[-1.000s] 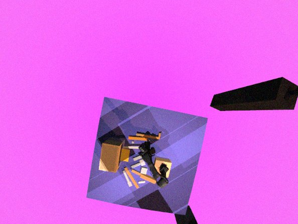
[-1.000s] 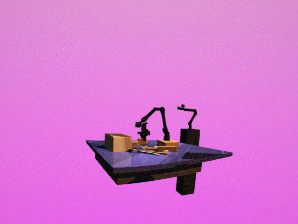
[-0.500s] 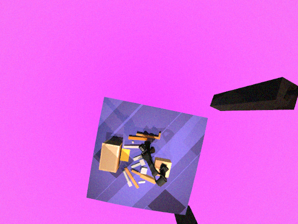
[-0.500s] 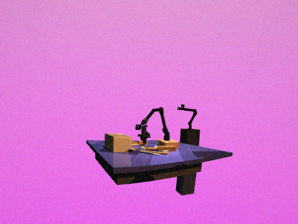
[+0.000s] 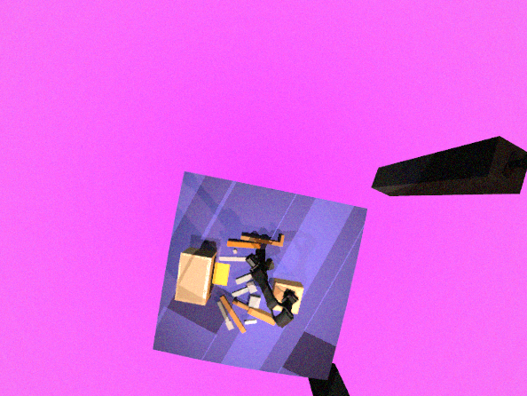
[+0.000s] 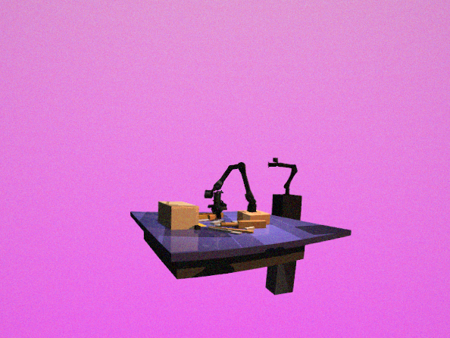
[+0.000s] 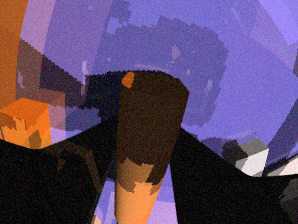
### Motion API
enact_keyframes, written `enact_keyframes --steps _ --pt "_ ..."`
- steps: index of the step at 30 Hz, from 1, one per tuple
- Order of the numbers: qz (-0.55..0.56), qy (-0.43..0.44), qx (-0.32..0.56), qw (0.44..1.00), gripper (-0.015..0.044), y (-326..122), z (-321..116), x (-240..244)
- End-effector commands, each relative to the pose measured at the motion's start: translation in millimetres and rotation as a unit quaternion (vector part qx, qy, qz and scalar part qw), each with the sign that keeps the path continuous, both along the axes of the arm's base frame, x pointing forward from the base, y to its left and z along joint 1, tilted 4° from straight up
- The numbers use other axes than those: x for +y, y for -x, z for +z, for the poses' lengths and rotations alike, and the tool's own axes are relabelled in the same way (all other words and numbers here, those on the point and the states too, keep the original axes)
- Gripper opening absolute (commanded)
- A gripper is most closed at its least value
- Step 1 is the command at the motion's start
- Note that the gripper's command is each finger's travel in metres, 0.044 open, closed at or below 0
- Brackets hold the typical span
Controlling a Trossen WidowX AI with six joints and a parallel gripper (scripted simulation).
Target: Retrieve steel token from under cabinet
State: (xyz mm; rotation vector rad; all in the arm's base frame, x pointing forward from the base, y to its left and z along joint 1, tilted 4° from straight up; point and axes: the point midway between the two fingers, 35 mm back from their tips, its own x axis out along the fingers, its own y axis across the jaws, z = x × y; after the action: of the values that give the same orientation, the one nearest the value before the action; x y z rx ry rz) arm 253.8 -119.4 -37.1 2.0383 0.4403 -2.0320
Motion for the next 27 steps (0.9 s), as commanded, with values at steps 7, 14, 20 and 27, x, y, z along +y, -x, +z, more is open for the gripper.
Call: enact_keyframes --steps 7,14,20,27 --pt "0.0 0.0 -0.004 1.0 0.0253 -0.1 0.1 0.0" --pt "-0.002 -0.001 -0.011 1.0 0.027 -1.5 -9.4 -0.8" --pt "-0.003 -0.001 -0.011 1.0 0.027 -1.5 -9.6 -1.4" --pt "-0.002 0.001 -0.011 1.0 0.0244 -1.2 -10.7 -1.7"
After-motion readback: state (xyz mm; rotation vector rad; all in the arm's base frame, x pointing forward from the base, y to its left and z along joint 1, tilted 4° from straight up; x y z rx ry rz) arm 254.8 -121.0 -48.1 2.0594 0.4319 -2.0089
